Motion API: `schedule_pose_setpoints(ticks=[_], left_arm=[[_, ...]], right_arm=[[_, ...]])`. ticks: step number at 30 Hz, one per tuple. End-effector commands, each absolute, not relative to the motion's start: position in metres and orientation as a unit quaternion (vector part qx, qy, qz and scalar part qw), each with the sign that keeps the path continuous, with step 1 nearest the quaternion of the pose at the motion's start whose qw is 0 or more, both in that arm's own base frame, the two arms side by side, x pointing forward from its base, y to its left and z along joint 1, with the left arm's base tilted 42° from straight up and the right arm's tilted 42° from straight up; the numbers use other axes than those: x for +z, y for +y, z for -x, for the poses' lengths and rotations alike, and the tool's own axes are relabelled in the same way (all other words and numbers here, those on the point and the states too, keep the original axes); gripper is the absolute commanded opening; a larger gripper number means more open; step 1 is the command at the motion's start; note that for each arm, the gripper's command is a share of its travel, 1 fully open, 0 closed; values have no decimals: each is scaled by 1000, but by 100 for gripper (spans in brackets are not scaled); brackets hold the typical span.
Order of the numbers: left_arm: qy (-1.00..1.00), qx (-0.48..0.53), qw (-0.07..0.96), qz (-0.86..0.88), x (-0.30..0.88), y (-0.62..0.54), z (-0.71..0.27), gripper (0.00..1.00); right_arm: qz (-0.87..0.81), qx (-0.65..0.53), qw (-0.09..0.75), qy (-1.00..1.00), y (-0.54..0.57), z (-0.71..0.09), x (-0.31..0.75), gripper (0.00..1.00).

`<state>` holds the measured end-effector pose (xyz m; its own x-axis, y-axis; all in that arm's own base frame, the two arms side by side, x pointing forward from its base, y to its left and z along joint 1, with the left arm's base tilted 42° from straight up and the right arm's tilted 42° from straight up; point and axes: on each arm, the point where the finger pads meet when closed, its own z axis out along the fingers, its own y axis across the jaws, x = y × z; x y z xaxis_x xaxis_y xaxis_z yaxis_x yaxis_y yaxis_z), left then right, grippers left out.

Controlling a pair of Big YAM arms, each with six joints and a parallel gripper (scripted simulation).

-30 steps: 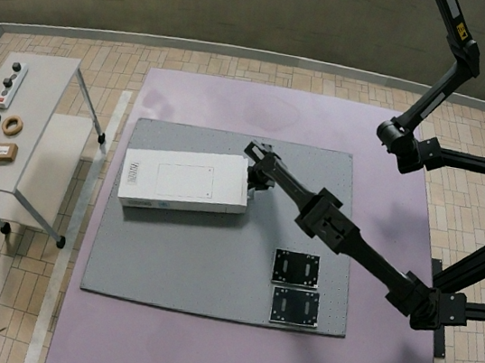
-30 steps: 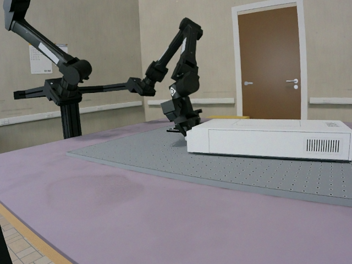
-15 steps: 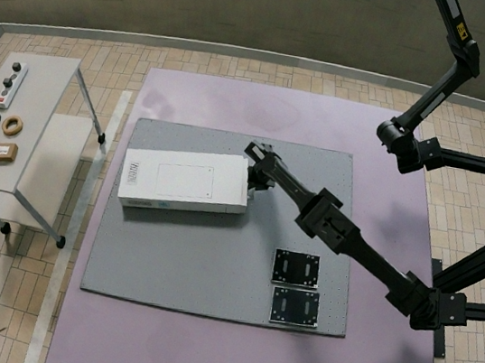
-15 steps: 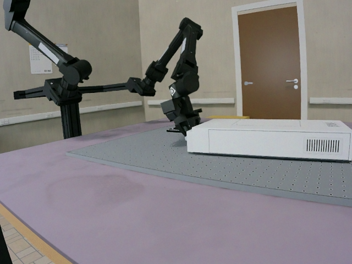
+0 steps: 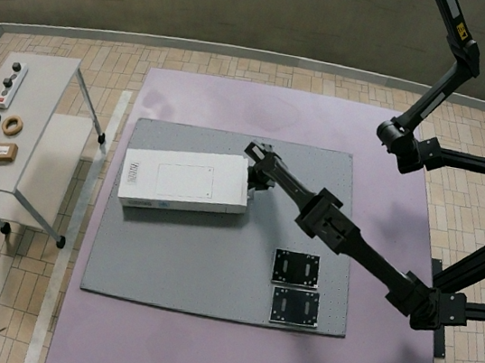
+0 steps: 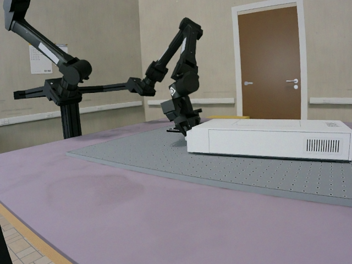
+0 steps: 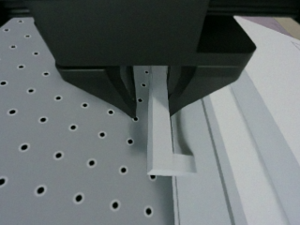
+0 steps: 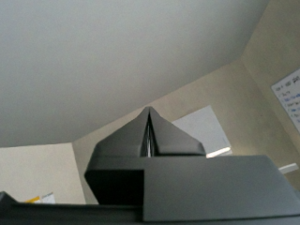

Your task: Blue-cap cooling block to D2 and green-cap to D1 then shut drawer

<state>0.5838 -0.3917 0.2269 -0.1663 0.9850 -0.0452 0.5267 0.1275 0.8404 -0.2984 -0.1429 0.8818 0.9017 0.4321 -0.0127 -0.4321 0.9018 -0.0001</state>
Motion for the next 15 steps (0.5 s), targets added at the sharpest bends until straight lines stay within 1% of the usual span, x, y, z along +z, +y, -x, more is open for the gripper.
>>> schedule_pose_setpoints(ticks=[1, 5, 6, 15], left_arm=[[672, 345, 336, -562, 236, -408, -567, 28], [672, 345, 337, -561, 237, -408, -567, 28], [669, 345, 346, -560, 242, -409, -572, 0], [672, 344, 333, -565, 232, -414, -577, 0]], right_arm=[[0, 221, 975, -3, -148, 309, 883, 0], [0, 221, 975, -3, -148, 309, 883, 0], [0, 221, 975, -3, -148, 309, 883, 0], [0, 221, 975, -3, -148, 309, 883, 0]])
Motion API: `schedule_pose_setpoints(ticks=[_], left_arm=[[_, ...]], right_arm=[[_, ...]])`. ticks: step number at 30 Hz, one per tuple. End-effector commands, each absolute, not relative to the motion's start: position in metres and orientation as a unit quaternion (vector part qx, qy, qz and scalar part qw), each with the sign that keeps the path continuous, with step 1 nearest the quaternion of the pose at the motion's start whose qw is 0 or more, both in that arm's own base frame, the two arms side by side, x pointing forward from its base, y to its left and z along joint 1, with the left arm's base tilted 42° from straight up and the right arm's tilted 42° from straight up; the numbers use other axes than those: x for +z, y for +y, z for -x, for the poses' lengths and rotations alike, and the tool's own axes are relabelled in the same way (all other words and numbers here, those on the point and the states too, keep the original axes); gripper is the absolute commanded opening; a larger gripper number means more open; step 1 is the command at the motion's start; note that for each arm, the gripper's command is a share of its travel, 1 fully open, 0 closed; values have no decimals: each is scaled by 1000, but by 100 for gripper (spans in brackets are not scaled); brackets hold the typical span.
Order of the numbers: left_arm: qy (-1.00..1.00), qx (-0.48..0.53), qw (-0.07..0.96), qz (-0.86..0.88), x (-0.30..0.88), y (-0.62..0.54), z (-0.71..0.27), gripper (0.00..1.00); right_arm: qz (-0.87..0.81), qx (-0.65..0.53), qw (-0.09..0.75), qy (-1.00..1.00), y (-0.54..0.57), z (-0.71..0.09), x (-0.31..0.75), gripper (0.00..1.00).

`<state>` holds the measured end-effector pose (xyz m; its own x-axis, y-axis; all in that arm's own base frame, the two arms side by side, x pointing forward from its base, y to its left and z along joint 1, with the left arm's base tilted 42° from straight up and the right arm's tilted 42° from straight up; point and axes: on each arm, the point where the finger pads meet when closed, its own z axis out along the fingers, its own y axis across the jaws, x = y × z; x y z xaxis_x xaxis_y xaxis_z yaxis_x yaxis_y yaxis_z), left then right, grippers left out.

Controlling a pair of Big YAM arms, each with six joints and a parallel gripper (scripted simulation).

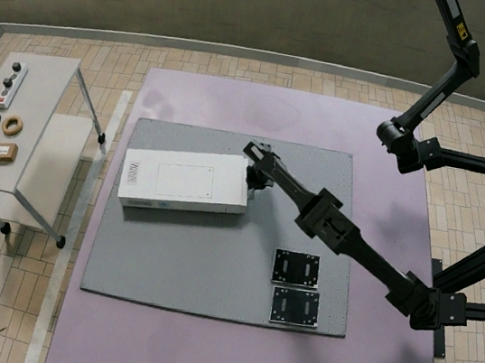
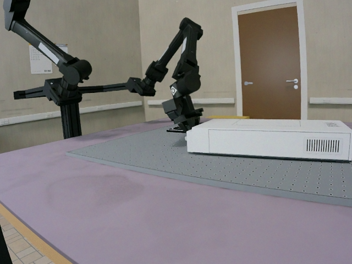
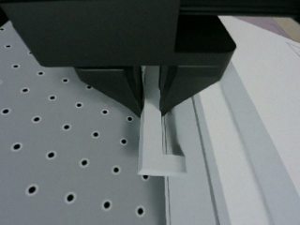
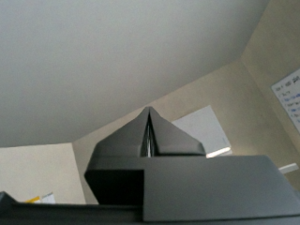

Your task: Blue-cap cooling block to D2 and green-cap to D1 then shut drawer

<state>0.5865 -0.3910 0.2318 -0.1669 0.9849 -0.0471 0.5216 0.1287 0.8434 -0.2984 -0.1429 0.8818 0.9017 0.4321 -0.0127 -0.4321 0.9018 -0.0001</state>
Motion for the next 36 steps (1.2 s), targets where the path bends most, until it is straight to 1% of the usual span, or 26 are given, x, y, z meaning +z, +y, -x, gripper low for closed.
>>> schedule_pose_setpoints(ticks=[1, 36], left_arm=[[672, 344, 330, -566, 230, -412, -575, 0], [672, 344, 343, -559, 245, -406, -568, 0]], right_arm=[[0, 221, 975, -3, -148, 309, 883, 0], [0, 221, 975, -3, -148, 309, 883, 0]])
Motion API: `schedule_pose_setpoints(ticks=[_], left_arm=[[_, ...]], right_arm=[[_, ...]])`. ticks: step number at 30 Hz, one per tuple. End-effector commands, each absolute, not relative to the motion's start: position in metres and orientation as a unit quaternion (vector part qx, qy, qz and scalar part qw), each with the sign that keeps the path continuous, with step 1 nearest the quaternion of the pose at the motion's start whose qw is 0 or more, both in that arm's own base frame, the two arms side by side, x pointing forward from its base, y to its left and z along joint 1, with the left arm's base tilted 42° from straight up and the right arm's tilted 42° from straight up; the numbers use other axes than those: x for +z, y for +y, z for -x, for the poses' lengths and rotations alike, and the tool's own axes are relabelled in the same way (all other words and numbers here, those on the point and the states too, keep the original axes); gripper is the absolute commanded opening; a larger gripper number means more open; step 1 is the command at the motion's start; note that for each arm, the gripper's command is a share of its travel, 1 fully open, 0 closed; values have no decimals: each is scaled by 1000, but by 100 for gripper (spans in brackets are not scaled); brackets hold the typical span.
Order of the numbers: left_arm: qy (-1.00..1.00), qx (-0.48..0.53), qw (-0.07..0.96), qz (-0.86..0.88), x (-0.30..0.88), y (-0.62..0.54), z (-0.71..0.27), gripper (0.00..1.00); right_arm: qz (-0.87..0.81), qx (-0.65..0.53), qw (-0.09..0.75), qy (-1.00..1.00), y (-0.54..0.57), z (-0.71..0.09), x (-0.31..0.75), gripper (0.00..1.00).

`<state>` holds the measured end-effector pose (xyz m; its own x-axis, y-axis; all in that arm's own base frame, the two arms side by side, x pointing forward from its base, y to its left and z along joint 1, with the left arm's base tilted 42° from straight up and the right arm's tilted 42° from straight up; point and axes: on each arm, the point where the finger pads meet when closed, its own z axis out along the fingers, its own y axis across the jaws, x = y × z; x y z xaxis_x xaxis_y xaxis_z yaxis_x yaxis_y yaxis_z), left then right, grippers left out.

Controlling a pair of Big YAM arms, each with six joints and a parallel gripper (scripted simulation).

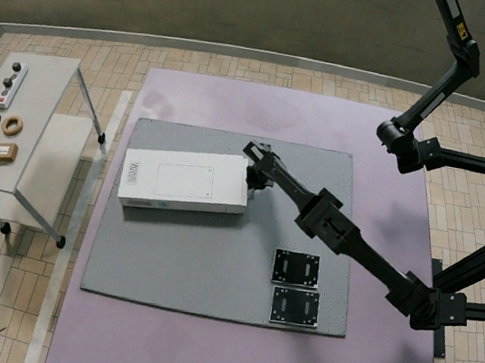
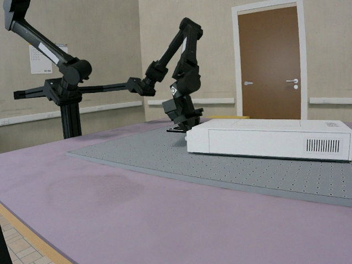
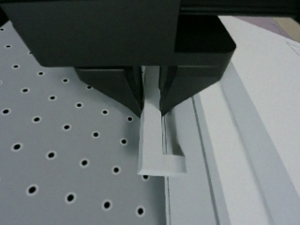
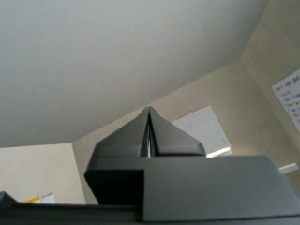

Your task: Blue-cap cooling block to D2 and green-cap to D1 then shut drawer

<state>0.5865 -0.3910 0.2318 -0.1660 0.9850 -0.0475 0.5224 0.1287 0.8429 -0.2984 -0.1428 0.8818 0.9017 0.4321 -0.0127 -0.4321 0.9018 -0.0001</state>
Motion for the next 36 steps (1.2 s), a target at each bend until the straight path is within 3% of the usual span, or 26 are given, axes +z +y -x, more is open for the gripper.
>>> schedule_pose_setpoints(ticks=[1, 36], left_arm=[[672, 344, 344, -558, 246, -406, -568, 0], [672, 346, 341, -558, 240, -405, -560, 0]], right_arm=[[0, 221, 975, -3, -148, 309, 883, 0], [0, 221, 975, -3, -148, 309, 883, 0]])
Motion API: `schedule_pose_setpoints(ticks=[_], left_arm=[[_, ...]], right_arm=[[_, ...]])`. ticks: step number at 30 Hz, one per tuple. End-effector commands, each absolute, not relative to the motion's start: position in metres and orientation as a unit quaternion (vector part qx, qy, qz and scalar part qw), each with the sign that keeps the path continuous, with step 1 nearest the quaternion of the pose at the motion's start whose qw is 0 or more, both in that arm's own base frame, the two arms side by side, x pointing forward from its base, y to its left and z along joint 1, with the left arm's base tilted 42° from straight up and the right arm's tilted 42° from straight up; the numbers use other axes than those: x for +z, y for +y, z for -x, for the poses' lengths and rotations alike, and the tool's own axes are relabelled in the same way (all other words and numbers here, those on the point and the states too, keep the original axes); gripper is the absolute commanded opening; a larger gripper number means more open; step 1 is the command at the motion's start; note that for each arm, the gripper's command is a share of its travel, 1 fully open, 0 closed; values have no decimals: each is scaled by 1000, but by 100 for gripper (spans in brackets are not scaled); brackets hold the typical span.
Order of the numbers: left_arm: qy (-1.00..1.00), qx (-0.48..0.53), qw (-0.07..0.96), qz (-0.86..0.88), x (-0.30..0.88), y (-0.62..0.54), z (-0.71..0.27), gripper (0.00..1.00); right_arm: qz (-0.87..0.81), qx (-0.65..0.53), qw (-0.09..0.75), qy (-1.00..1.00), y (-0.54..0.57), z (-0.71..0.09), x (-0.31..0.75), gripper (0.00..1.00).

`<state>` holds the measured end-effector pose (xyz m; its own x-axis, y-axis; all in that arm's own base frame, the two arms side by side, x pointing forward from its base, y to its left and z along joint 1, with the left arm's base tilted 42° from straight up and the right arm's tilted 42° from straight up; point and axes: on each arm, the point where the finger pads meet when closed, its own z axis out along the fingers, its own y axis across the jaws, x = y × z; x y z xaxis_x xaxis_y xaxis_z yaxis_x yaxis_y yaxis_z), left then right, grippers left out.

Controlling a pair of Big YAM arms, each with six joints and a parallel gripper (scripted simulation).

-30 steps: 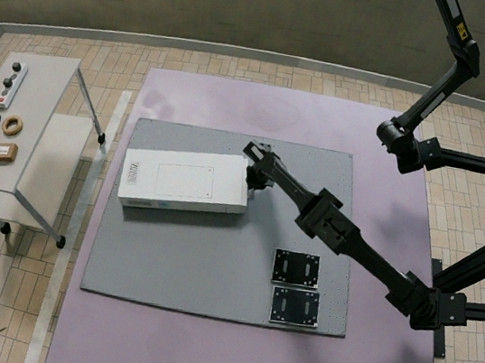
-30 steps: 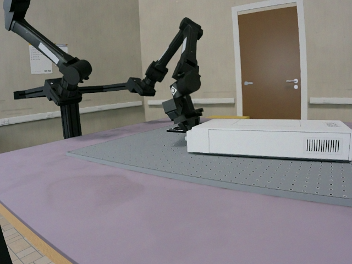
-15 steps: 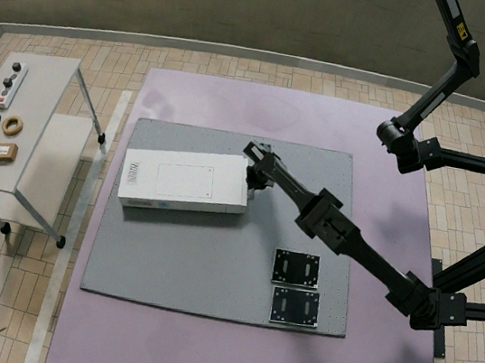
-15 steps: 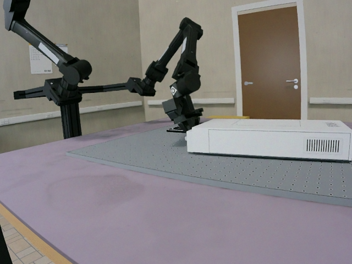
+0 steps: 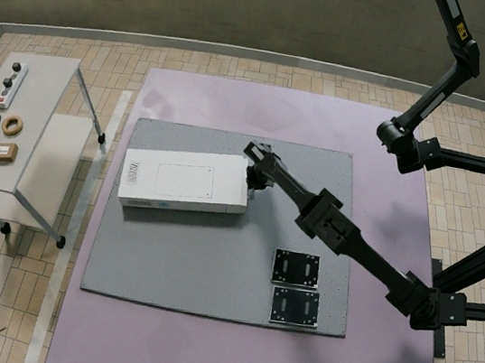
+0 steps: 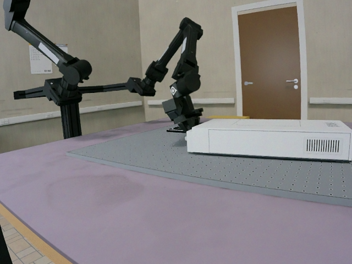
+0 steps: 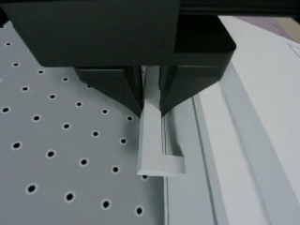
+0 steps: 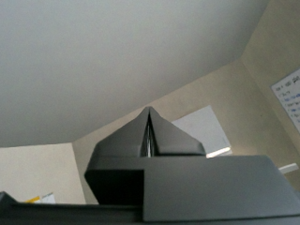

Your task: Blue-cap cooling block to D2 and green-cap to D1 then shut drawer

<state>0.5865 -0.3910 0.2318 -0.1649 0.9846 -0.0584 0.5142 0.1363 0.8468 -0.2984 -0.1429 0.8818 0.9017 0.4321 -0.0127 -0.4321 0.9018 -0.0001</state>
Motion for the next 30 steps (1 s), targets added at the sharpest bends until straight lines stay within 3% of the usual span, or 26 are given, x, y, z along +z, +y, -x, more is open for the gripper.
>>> schedule_pose_setpoints(ticks=[1, 30], left_arm=[[672, 346, 341, -559, 240, -405, -560, 0], [672, 346, 341, -559, 234, -407, -554, 0]], right_arm=[[0, 221, 975, -3, -148, 309, 883, 0], [0, 221, 975, -3, -148, 309, 883, 0]])
